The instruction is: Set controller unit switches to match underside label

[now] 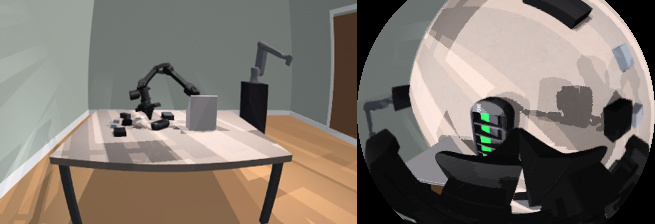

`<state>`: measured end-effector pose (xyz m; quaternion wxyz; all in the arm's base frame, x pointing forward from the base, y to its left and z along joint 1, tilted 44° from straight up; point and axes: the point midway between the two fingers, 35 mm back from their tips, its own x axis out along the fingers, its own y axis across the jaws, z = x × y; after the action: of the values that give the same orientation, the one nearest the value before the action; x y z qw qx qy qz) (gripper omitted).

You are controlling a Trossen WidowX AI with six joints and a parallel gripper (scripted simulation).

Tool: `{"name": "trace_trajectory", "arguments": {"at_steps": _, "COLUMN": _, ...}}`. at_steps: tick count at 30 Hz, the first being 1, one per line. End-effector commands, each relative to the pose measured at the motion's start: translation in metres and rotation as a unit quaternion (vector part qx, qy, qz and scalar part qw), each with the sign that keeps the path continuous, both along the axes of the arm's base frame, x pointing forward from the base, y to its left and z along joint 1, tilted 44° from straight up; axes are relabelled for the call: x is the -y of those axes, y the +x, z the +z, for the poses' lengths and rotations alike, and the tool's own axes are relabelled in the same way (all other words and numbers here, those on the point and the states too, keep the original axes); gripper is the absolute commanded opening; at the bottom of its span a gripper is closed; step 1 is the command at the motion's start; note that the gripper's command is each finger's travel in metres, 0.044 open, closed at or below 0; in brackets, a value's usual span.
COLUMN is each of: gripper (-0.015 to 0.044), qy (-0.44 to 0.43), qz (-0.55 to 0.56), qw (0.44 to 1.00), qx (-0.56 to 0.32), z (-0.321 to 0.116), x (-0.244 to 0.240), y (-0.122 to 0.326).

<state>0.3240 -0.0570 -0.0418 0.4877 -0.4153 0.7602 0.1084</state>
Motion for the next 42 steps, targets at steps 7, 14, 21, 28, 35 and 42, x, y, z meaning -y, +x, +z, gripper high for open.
{"name": "trace_trajectory", "arguments": {"at_steps": 7, "gripper": 0.0000, "qy": -0.003, "qz": -0.002, "qw": 1.000, "qx": 0.001, "z": 0.001, "x": 0.000, "y": 0.003}}
{"name": "trace_trajectory", "arguments": {"at_steps": 14, "gripper": 0.0184, "qy": -0.011, "qz": 0.036, "qw": 0.998, "qx": 0.044, "z": 0.030, "x": 0.002, "y": -0.032}}
{"name": "trace_trajectory", "arguments": {"at_steps": 21, "gripper": 0.0367, "qy": -0.024, "qz": 0.078, "qw": 0.992, "qx": 0.101, "z": 0.048, "x": 0.007, "y": -0.087}}
{"name": "trace_trajectory", "arguments": {"at_steps": 28, "gripper": 0.0440, "qy": -0.036, "qz": 0.102, "qw": 0.986, "qx": 0.124, "z": 0.050, "x": 0.011, "y": -0.116}}
{"name": "trace_trajectory", "arguments": {"at_steps": 35, "gripper": 0.0440, "qy": -0.035, "qz": 0.102, "qw": 0.986, "qx": 0.124, "z": 0.045, "x": 0.015, "y": -0.115}}
{"name": "trace_trajectory", "arguments": {"at_steps": 42, "gripper": 0.0440, "qy": -0.034, "qz": 0.102, "qw": 0.986, "qx": 0.124, "z": 0.037, "x": 0.022, "y": -0.113}}
